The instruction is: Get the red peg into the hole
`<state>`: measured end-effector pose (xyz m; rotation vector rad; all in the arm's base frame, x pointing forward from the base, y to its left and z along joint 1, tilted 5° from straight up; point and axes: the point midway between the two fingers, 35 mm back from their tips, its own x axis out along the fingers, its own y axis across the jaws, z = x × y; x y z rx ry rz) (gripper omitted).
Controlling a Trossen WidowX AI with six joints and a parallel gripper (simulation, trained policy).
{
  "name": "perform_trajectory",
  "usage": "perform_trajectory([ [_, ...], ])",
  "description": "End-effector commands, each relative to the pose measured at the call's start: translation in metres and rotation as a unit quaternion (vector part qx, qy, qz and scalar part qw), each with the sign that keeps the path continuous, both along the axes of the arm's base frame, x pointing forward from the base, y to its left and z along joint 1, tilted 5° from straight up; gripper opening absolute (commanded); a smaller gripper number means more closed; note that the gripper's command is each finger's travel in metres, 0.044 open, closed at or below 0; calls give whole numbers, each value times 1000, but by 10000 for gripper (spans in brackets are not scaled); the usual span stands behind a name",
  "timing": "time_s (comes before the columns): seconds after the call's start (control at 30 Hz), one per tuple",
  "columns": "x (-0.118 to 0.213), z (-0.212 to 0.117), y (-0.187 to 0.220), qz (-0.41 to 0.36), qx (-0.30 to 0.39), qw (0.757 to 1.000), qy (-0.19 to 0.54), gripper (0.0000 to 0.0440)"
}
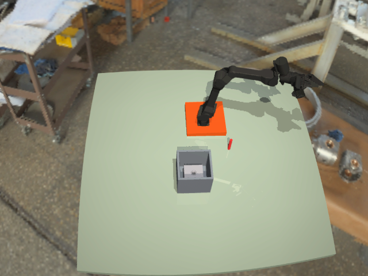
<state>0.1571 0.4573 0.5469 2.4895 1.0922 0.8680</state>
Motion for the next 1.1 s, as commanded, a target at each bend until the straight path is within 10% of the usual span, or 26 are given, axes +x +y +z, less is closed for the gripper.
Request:
perform_trajectory([
  [0.0,20,-14,-6,-21,-51,998,-13,440],
  [0.5,106,-87,-61,-97,-289,952,-35,440],
  [1.07,143,-198,-168,-76,-538,839,31,440],
])
